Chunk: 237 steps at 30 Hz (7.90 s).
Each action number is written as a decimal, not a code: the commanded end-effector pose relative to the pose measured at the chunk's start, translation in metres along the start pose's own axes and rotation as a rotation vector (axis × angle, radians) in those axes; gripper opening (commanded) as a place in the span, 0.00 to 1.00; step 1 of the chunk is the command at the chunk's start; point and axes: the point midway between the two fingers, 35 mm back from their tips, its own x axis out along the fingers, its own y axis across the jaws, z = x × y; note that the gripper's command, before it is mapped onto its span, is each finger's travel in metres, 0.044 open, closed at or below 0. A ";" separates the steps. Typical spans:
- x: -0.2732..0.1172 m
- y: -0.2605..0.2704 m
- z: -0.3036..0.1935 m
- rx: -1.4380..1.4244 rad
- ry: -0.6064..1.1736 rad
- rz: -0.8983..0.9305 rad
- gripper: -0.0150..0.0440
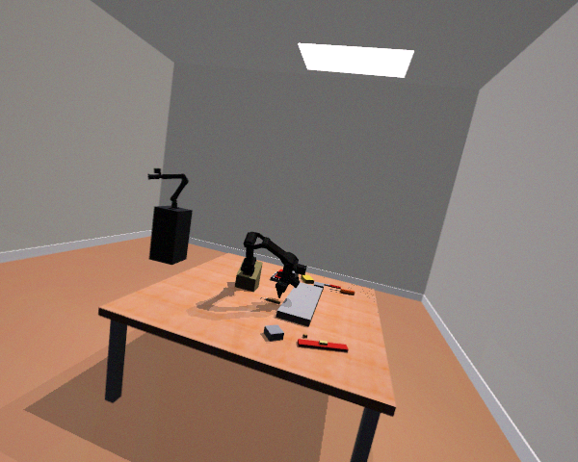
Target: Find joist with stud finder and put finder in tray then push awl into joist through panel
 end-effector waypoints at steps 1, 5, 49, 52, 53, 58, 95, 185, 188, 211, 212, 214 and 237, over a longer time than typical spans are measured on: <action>0.001 -0.003 -0.005 0.011 0.007 -0.010 1.00; 0.002 -0.004 -0.009 0.011 0.007 -0.010 1.00; 0.052 -0.005 -0.013 0.011 0.008 -0.013 1.00; 0.052 -0.005 -0.013 0.011 0.008 -0.013 0.87; 0.052 -0.005 -0.013 0.011 0.008 -0.013 0.82; 0.052 -0.005 -0.013 0.011 0.008 -0.013 0.60; -0.071 -0.003 -0.020 0.010 0.008 -0.007 0.25; -0.121 0.056 0.104 -1.301 -1.191 1.097 0.25; -0.117 0.056 0.105 -1.301 -1.190 1.097 0.25; -0.088 0.056 0.106 -1.302 -1.189 1.096 0.25; -0.087 0.056 0.106 -1.302 -1.189 1.096 0.25; -0.085 0.056 0.107 -1.302 -1.189 1.096 0.25; -0.057 0.055 0.108 -1.297 -1.189 1.099 0.25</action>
